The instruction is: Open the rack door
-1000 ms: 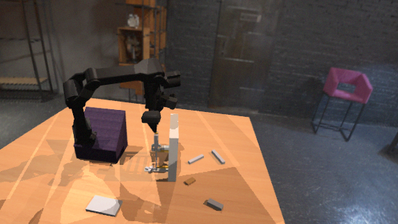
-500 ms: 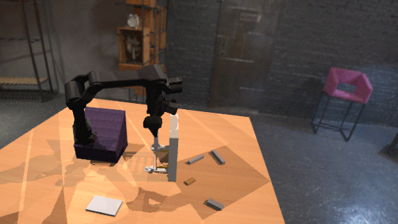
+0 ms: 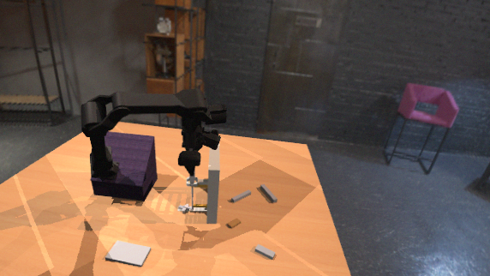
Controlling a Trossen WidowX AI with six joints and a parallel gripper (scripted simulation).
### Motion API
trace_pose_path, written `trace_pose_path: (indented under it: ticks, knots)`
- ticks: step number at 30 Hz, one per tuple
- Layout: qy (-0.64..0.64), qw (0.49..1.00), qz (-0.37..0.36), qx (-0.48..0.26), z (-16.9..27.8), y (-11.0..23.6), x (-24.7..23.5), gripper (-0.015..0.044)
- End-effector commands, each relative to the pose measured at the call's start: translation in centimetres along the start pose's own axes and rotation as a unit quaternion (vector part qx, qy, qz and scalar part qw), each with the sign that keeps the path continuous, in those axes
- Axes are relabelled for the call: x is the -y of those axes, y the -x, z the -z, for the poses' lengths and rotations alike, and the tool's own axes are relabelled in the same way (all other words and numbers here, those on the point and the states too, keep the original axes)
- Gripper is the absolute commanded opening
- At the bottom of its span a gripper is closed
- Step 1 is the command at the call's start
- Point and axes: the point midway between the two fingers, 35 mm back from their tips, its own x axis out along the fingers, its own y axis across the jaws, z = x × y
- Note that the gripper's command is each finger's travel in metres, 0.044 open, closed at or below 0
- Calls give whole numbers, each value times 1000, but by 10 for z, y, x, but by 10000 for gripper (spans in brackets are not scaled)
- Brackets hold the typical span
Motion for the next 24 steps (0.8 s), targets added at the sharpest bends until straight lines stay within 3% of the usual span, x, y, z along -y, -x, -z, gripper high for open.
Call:
trace_pose_path:
  ticks: [1, 12, 19, 24]
  knots:
    - [4, 1000, -3, -5, 1, -7, -1, 290]
    - [9, 1000, -5, -16, 2, -22, -1, 290]
    - [9, 1000, -5, -16, 2, -22, -1, 106]
    - [9, 1000, -5, -16, 2, -22, -1, 73]
